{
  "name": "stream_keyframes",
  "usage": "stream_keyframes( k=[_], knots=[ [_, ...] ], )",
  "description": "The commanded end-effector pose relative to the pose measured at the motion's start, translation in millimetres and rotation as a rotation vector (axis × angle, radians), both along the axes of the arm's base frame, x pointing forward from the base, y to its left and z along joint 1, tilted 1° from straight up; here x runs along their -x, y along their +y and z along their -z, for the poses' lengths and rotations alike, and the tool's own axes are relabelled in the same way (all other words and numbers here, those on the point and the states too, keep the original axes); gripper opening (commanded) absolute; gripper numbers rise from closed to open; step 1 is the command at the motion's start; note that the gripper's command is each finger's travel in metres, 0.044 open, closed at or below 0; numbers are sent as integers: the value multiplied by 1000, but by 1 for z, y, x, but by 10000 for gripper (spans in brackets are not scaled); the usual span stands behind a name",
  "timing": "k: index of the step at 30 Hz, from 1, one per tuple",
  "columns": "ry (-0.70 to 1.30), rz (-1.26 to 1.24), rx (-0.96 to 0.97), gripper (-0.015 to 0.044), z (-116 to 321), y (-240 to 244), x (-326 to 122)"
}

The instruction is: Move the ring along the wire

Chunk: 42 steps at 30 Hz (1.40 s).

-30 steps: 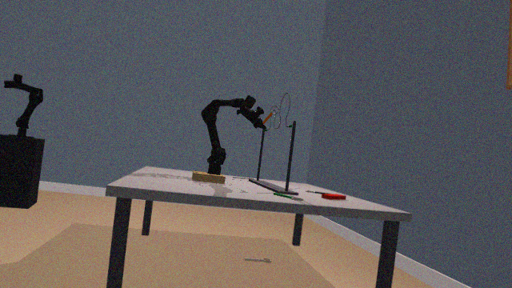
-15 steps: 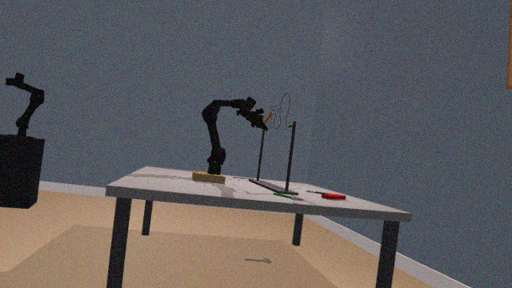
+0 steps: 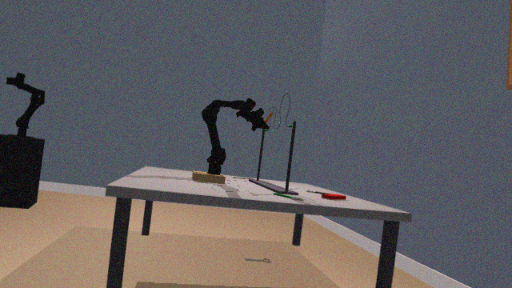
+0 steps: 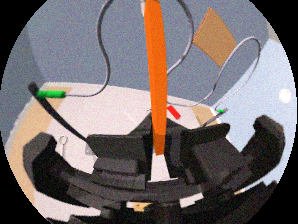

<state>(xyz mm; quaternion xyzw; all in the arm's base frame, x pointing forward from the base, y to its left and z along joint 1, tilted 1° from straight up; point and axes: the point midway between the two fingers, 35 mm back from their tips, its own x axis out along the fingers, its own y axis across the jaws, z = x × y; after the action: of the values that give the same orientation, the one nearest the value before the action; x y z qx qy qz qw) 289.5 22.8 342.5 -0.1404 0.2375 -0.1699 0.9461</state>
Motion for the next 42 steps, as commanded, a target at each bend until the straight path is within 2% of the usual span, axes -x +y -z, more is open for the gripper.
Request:
stream_keyframes(
  k=[1, 42],
  knots=[
    [12, 4, 89, -150, -2, -6, 1],
    [147, 30, 1003, -150, -48, -46, 9]
  ],
)
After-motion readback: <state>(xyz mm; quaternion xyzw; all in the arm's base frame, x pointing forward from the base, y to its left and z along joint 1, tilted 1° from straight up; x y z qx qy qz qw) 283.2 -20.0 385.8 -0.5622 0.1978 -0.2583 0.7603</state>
